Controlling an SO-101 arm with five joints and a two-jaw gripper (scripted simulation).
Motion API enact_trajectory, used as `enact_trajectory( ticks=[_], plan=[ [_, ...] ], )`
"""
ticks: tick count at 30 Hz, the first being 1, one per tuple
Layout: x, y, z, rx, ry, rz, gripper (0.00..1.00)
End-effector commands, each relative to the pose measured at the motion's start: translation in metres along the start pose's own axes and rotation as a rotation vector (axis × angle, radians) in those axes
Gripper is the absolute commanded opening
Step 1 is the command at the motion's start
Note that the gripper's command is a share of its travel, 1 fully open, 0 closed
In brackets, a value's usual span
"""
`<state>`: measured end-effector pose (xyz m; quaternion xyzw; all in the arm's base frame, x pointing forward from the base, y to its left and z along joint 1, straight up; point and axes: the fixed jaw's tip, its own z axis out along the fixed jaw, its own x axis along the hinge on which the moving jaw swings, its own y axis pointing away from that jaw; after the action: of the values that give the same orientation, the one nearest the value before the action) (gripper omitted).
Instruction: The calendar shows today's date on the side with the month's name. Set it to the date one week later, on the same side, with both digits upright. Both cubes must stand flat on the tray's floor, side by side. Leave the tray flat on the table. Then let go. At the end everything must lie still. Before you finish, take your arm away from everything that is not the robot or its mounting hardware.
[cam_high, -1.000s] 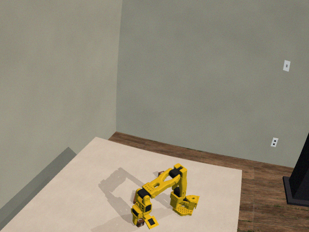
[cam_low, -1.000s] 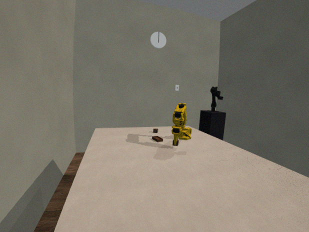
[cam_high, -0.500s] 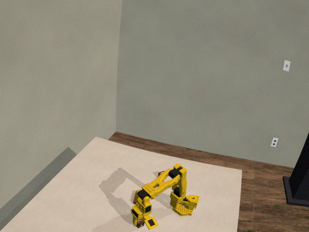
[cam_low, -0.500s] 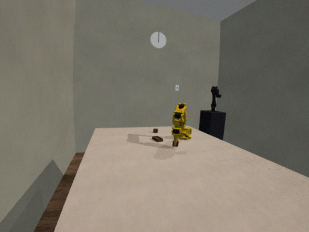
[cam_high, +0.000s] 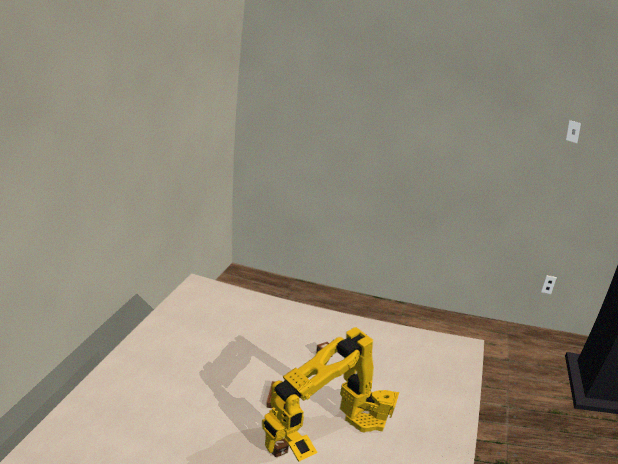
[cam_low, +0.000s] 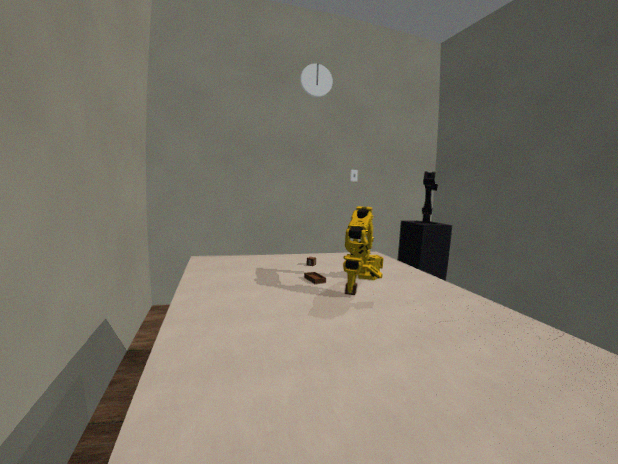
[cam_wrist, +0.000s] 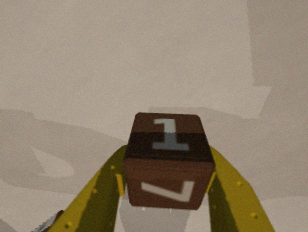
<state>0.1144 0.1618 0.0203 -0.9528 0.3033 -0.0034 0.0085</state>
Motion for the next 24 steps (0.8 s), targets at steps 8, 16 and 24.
enact_trajectory(
  ticks=[8,16,24],
  plan=[
    [-0.0023,-0.0037,0.0007,0.027,-0.002,-0.004,0.00],
    [-0.0023,-0.0037,0.0007,0.027,-0.002,-0.004,0.10],
    [-0.0023,-0.0037,0.0007,0.027,-0.002,-0.004,0.17]
  ],
)
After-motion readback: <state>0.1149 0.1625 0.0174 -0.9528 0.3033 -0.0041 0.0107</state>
